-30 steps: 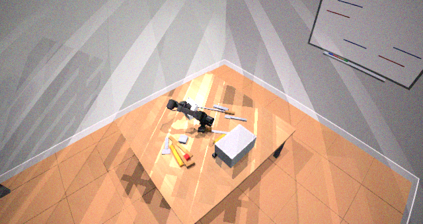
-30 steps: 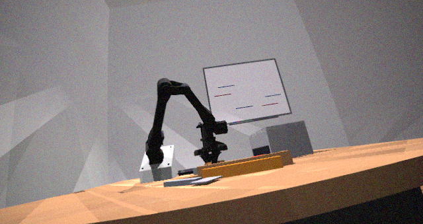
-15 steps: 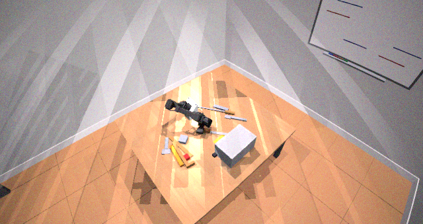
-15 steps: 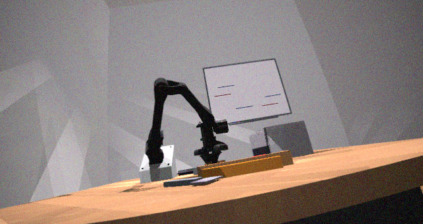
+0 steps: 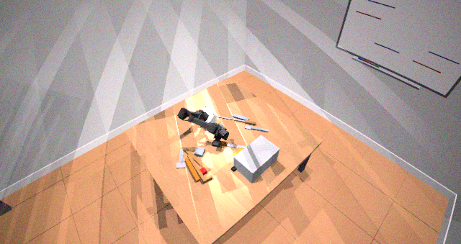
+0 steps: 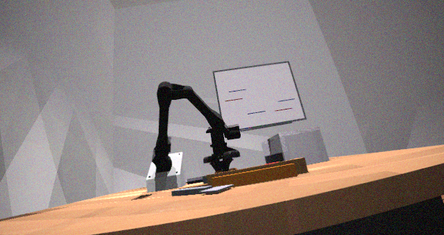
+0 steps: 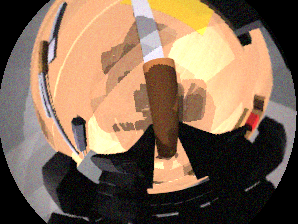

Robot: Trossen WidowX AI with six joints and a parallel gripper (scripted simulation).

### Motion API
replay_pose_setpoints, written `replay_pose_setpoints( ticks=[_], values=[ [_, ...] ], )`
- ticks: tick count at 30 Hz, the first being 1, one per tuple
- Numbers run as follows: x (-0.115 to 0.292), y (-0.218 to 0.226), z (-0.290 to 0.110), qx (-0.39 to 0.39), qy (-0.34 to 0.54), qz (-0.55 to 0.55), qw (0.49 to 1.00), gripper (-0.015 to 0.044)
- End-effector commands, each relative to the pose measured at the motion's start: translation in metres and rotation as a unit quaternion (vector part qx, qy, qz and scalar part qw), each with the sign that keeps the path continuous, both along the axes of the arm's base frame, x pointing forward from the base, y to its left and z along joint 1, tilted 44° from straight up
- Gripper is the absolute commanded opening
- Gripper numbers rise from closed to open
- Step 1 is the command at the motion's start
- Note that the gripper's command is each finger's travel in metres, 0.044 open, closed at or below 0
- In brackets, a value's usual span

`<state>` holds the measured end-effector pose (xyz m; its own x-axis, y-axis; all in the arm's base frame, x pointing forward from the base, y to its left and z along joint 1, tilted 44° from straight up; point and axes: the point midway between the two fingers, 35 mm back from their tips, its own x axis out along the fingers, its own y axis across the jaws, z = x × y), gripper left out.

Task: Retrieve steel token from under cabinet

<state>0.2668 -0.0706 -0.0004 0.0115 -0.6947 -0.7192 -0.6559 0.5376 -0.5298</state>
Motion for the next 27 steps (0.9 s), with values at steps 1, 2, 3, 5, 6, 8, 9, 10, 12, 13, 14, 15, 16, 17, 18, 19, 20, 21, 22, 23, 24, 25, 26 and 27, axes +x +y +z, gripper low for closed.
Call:
replay_pose_setpoints(
  ticks=[1, 2, 3, 5, 6, 8, 9, 10, 12, 13, 14, 15, 16, 17, 18, 19, 20, 21, 22, 23, 24, 25, 26, 27],
  values=[
    [0.0, -0.004, 0.006, -0.002, -0.004, -0.001, 1.0, 0.0],
    [0.0, -0.005, 0.007, -0.002, -0.004, -0.001, 1.0, 0.0],
    [0.001, -0.006, 0.008, -0.002, -0.004, -0.001, 1.0, 0.0],
    [0.001, -0.008, 0.01, -0.002, -0.004, -0.001, 1.0, 0.0],
    [0.001, -0.009, 0.011, -0.002, -0.004, -0.001, 1.0, 0.0],
    [0.001, -0.011, 0.013, -0.002, -0.004, -0.001, 1.0, 0.0],
    [0.001, -0.012, 0.014, -0.002, -0.004, -0.001, 1.0, 0.0],
    [0.001, -0.013, 0.015, -0.002, -0.004, -0.001, 1.0, 0.0],
    [0.001, -0.015, 0.017, -0.002, -0.004, -0.001, 1.0, 0.0],
    [0.001, -0.016, 0.018, -0.002, -0.004, -0.001, 1.0, 0.0],
    [0.001, -0.017, 0.019, -0.002, -0.004, -0.001, 1.0, 0.0],
    [0.001, -0.018, 0.02, -0.002, -0.004, -0.001, 1.0, 0.0],
    [0.001, -0.019, 0.02, -0.002, -0.004, -0.001, 1.0, 0.0],
    [0.001, -0.02, 0.021, -0.002, -0.004, -0.001, 1.0, 0.0],
    [0.001, -0.021, 0.022, -0.002, -0.004, -0.001, 1.0, 0.0],
    [0.001, -0.022, 0.023, -0.002, -0.004, -0.001, 1.0, 0.0],
    [0.001, -0.023, 0.024, -0.003, -0.004, -0.001, 1.0, 0.0],
    [0.001, -0.024, 0.025, -0.003, -0.004, -0.001, 1.0, 0.0],
    [0.001, -0.025, 0.026, -0.003, -0.004, -0.001, 1.0, 0.0],
    [0.001, -0.026, 0.027, -0.003, -0.004, -0.001, 1.0, 0.0],
    [0.001, -0.027, 0.028, -0.003, -0.004, -0.001, 1.0, 0.0],
    [0.001, -0.027, 0.028, -0.003, -0.004, -0.001, 1.0, 0.0],
    [0.001, -0.028, 0.029, -0.003, -0.004, -0.001, 1.0, 0.0],
    [0.0, -0.029, 0.03, -0.003, -0.004, -0.001, 1.0, 0.0]
  ],
)
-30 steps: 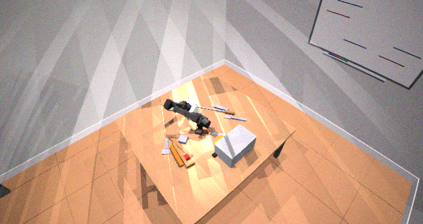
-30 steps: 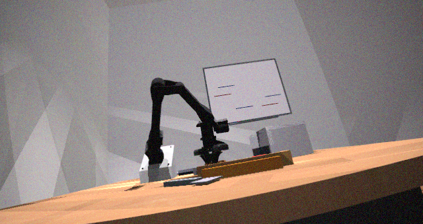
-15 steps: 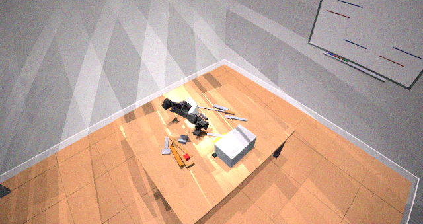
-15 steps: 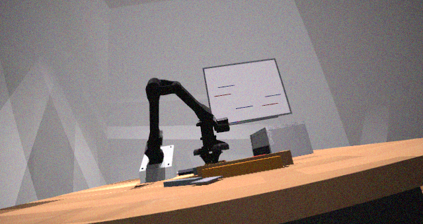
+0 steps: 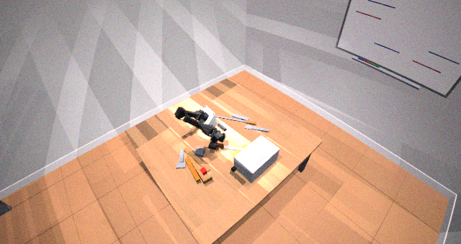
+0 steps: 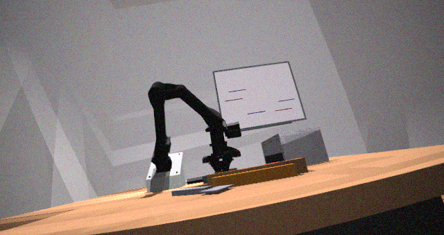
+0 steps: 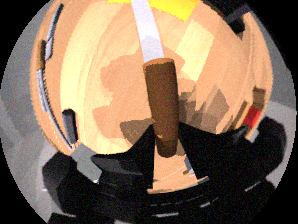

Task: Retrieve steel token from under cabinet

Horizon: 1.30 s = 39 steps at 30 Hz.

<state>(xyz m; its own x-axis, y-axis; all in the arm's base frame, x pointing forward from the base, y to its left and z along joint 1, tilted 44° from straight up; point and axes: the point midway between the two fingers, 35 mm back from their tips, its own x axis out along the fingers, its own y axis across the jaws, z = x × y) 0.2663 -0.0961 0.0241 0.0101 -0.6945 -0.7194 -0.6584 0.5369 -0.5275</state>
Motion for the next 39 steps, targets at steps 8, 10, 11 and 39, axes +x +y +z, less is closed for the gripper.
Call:
replay_pose_setpoints(
  ticks=[8, 10, 11, 39],
  values=[
    [0.001, -0.011, 0.013, -0.003, -0.006, -0.002, 1.0, 0.0],
    [0.001, -0.013, 0.015, -0.003, -0.006, -0.002, 1.0, 0.0],
    [0.001, -0.014, 0.016, -0.003, -0.006, -0.002, 1.0, 0.0],
    [0.001, -0.042, 0.043, -0.004, -0.006, -0.002, 1.0, 0.0]
  ],
)
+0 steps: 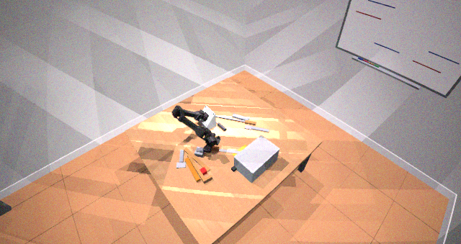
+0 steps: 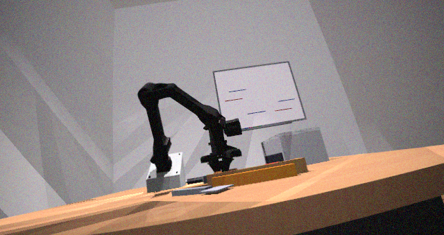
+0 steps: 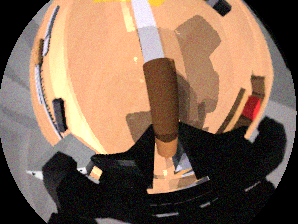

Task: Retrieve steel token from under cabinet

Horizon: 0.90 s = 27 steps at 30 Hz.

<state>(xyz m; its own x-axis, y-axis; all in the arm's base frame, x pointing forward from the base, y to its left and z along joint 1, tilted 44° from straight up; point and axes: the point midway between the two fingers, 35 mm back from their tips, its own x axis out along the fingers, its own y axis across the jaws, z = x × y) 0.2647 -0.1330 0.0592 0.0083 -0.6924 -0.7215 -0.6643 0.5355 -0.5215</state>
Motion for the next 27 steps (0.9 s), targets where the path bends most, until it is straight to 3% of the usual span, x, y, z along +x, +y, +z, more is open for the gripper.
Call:
replay_pose_setpoints(
  ticks=[1, 27],
  values=[
    [0.002, -0.006, 0.009, -0.006, -0.01, -0.004, 1.0, 0.0],
    [0.005, -0.025, 0.029, -0.006, -0.01, -0.004, 1.0, 0.0]
  ],
)
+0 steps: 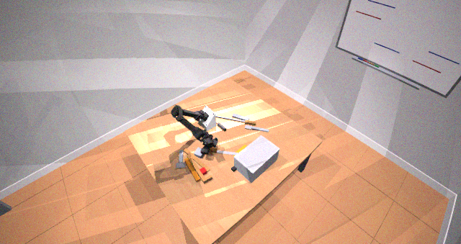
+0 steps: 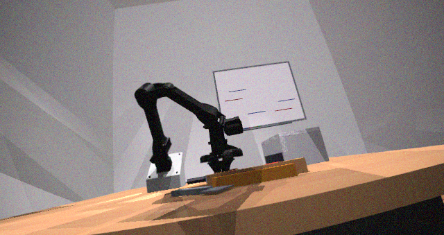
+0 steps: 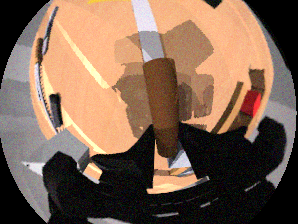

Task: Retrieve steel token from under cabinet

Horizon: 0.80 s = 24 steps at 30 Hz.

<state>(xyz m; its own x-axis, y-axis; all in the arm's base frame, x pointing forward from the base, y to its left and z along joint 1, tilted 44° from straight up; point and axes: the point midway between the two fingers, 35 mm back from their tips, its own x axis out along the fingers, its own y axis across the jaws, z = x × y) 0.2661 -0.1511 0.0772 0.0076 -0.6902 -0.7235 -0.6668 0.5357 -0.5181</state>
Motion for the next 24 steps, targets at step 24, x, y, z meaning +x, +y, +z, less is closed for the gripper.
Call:
replay_pose_setpoints(
  ticks=[24],
  values=[
    [0.007, -0.023, 0.027, -0.009, -0.012, -0.005, 1.0, 0.0]
  ],
)
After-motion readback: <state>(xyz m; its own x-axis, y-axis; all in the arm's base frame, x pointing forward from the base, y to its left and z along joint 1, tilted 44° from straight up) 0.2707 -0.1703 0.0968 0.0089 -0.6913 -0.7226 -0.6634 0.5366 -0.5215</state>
